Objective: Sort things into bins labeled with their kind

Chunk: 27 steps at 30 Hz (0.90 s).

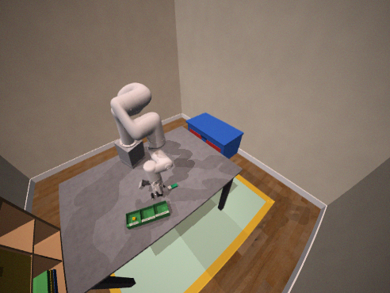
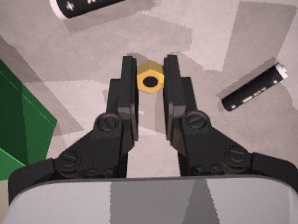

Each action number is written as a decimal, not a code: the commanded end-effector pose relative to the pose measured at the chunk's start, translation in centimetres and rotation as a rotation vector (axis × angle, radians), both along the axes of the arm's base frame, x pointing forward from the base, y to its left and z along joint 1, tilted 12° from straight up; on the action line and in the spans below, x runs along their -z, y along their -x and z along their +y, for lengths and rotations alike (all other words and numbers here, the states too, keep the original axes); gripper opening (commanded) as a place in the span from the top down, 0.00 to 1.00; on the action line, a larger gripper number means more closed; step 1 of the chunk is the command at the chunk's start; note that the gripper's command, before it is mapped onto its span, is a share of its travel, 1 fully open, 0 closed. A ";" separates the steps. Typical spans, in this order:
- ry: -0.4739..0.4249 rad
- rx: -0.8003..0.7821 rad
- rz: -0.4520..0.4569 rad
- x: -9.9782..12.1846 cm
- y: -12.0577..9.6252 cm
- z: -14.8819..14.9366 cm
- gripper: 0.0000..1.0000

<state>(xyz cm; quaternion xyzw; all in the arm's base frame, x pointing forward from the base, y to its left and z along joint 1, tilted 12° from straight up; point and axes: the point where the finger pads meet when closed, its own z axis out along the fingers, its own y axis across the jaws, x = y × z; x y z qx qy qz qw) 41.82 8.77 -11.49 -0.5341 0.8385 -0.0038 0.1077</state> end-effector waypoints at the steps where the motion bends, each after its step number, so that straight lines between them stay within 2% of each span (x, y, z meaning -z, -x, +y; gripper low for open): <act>1: 0.000 0.000 -0.003 -1.3 0.1 -0.1 1.00; 4: 0.000 0.000 -0.003 -1.6 0.2 -0.2 1.00; 17: 0.000 0.000 -0.003 -5.9 1.0 -0.6 1.00; 27: 0.000 0.000 -0.003 -5.9 1.0 -0.6 1.00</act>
